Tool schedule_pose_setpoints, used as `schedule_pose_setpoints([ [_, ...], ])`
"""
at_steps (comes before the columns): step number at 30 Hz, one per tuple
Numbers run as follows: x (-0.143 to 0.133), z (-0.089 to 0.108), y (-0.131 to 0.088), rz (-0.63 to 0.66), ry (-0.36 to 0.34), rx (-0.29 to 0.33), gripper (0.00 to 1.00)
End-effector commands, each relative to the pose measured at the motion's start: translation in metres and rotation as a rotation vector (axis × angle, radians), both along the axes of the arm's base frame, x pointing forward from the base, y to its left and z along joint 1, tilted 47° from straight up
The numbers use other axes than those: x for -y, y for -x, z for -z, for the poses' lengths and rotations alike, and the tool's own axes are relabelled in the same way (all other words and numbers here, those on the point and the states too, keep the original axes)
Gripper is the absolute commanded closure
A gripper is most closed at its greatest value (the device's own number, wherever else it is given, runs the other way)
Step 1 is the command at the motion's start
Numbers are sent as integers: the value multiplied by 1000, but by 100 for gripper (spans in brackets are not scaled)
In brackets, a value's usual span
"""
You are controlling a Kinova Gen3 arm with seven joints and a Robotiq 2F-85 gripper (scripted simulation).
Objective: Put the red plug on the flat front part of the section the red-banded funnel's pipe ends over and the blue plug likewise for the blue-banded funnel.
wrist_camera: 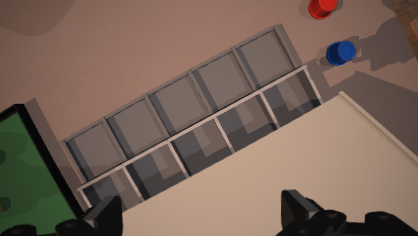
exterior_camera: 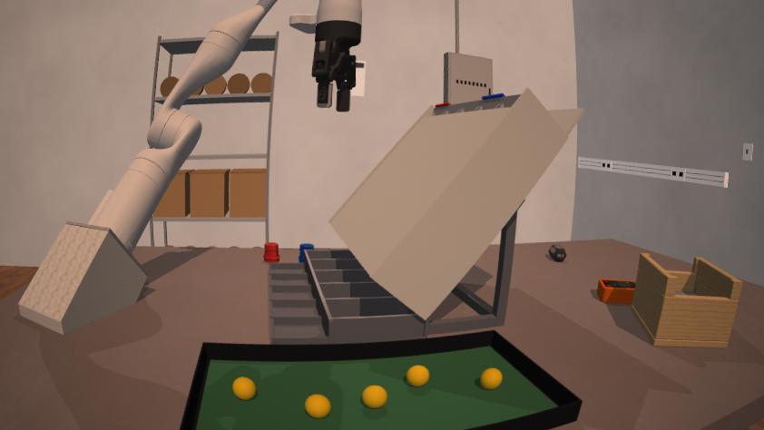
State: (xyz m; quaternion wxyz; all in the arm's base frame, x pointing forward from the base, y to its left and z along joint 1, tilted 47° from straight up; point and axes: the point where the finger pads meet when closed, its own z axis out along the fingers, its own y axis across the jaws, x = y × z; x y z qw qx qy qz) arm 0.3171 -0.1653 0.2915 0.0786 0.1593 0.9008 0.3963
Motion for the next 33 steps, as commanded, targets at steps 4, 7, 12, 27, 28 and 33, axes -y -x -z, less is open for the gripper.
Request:
schedule_pose_setpoints([
  [4,1,0,0,200,-77,-211,0],
  [7,1,0,0,224,-86,-235,0],
  [12,1,0,0,342,-133,-357,0],
  [27,1,0,0,635,-248,-658,0],
  [28,1,0,0,665,-259,-690,0],
  [33,1,0,0,669,-260,-694,0],
])
